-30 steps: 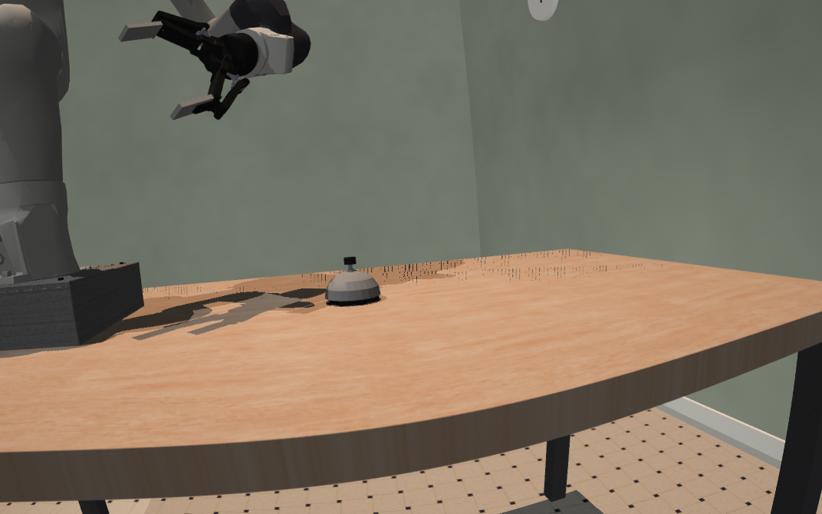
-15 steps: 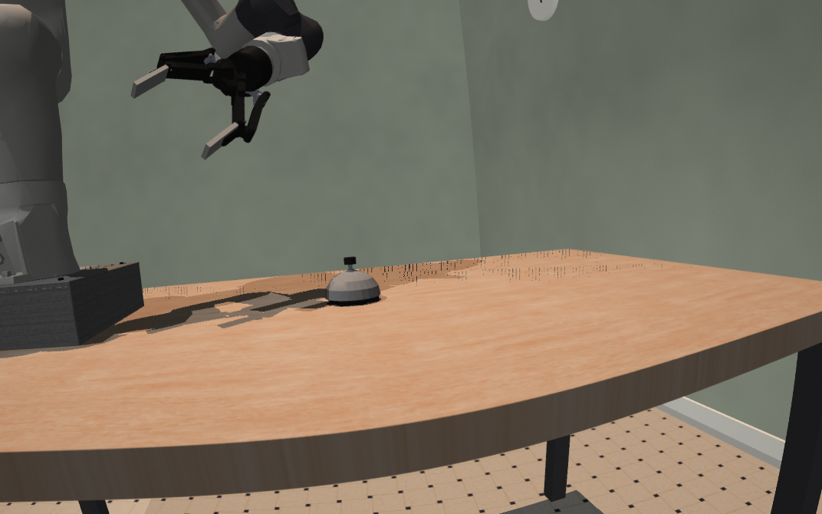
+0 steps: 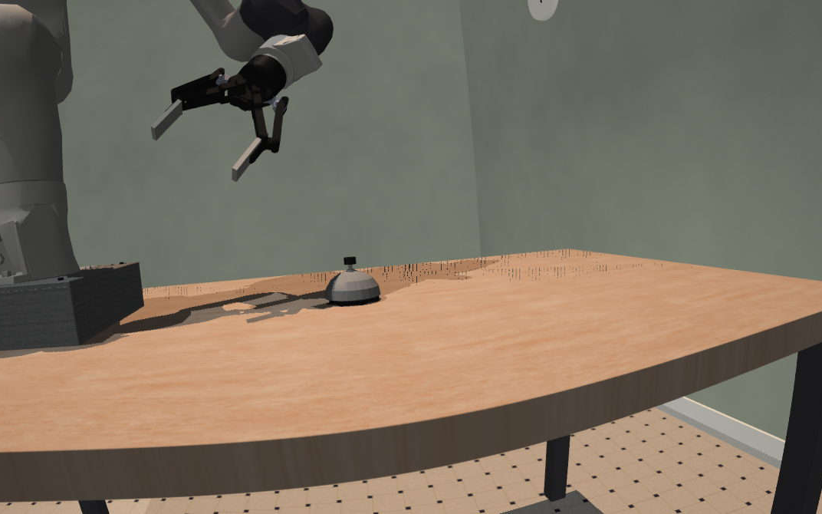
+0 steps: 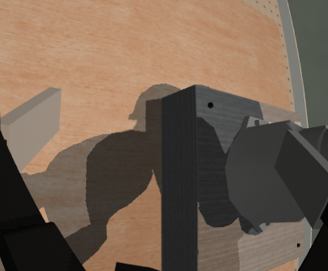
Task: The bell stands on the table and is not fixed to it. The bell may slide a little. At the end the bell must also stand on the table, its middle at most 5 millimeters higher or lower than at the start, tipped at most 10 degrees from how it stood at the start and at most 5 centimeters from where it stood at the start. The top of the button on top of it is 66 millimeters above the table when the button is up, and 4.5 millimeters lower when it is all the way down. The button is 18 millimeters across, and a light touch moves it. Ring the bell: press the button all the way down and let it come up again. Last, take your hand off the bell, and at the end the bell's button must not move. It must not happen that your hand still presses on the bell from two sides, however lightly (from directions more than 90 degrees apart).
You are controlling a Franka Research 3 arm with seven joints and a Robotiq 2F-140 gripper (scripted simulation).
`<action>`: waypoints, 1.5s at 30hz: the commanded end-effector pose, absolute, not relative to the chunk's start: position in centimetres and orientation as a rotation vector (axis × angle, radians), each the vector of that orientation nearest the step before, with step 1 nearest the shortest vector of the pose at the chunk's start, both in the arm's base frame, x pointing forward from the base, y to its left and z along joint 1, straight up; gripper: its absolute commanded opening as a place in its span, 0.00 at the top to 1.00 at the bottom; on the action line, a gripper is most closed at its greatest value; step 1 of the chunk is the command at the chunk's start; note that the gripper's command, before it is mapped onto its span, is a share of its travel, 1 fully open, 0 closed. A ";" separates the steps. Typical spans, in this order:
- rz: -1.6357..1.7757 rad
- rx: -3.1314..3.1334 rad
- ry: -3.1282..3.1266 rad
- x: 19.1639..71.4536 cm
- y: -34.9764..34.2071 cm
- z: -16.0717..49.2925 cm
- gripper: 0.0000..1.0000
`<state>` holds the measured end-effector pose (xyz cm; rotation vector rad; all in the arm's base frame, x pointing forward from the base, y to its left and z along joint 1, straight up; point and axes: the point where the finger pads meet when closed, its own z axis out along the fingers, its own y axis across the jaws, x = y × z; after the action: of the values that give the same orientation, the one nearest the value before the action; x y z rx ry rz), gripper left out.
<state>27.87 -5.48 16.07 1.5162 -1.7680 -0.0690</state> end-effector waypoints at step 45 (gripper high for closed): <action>0.029 0.721 -2.811 42.4 -2.1 9.0 0.00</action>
<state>40.71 -2.20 9.24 0.8901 -2.7008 0.0008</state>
